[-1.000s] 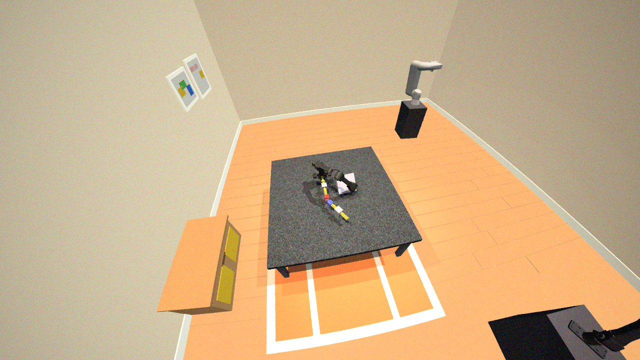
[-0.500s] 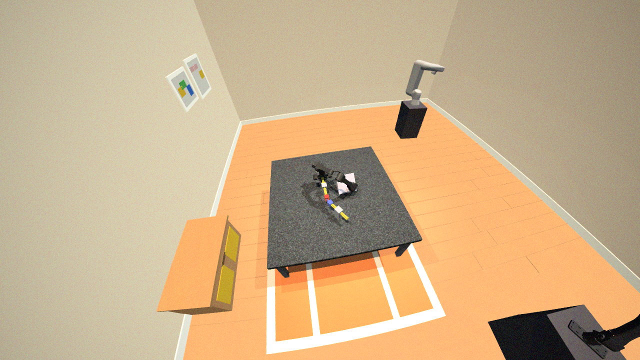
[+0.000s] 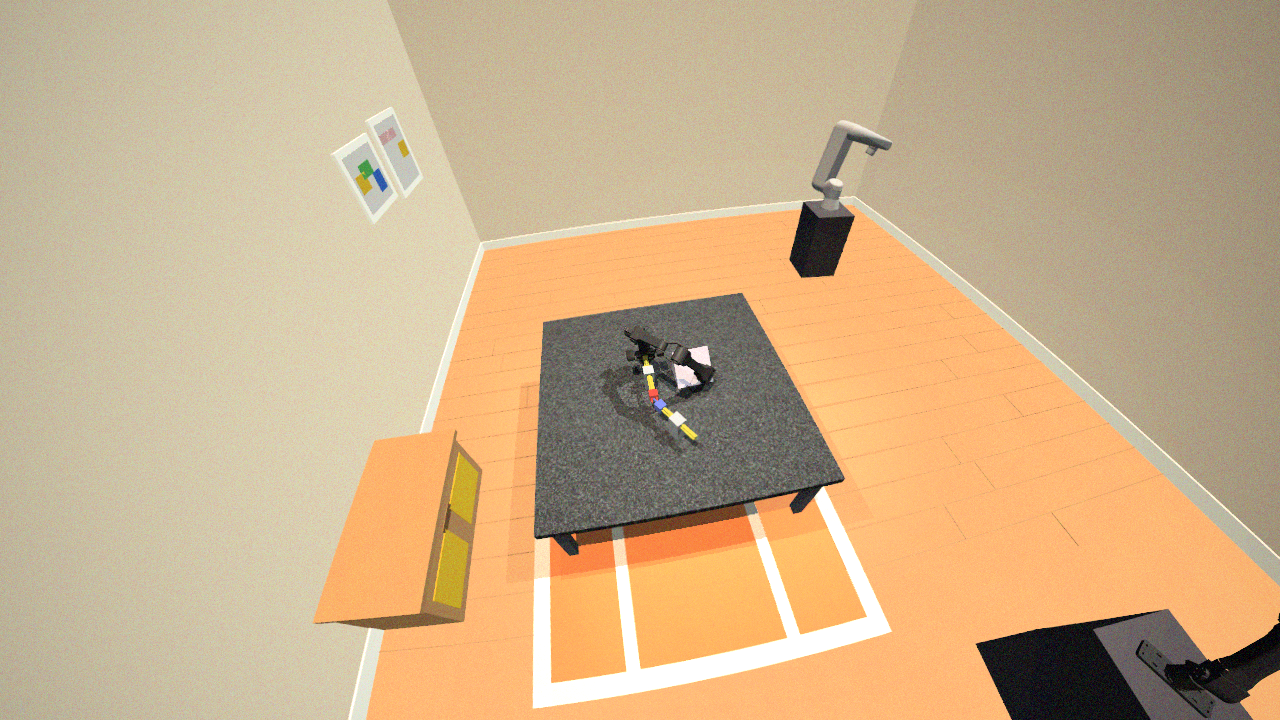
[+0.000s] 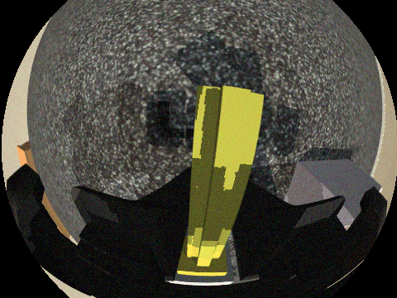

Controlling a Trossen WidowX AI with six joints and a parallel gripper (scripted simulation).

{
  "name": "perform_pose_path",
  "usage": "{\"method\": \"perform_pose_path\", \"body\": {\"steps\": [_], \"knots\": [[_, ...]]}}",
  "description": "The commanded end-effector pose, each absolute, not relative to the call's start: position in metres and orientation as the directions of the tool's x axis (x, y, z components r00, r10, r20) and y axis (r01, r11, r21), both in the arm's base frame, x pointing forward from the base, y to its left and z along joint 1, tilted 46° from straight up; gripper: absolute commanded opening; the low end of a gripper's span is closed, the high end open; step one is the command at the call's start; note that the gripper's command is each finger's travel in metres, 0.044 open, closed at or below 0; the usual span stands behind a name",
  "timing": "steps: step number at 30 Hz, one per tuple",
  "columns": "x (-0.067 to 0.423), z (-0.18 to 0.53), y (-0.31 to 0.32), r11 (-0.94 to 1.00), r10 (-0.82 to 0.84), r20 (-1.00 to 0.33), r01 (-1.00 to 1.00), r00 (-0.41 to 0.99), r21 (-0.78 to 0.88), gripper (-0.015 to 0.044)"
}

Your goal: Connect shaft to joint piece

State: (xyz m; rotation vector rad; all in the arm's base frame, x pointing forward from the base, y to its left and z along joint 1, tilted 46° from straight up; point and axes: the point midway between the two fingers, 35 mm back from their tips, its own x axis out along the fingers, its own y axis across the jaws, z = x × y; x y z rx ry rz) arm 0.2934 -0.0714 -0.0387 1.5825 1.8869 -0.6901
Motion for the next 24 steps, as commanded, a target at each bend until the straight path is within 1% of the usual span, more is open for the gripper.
{"method": "perform_pose_path", "body": {"steps": [1,3,4,9,23,24], "knots": [[0.2934,-0.0388,-0.0715,0.165,0.688,-0.713,0.986,-0.133,-0.025,0.0000],[0.2934,-0.0388,-0.0715,0.165,0.688,-0.713,0.986,-0.133,-0.025,0.0053],[0.2934,-0.0388,-0.0715,0.165,0.688,-0.713,0.986,-0.133,-0.025,0.0067],[0.2934,-0.0388,-0.0715,0.165,0.688,-0.713,0.986,-0.133,-0.025,0.0067],[0.2934,-0.0388,-0.0715,0.165,0.688,-0.713,0.986,-0.133,-0.025,0.0434],[0.2934,-0.0388,-0.0715,0.165,0.688,-0.713,0.986,-0.133,-0.025,0.0440]]}}
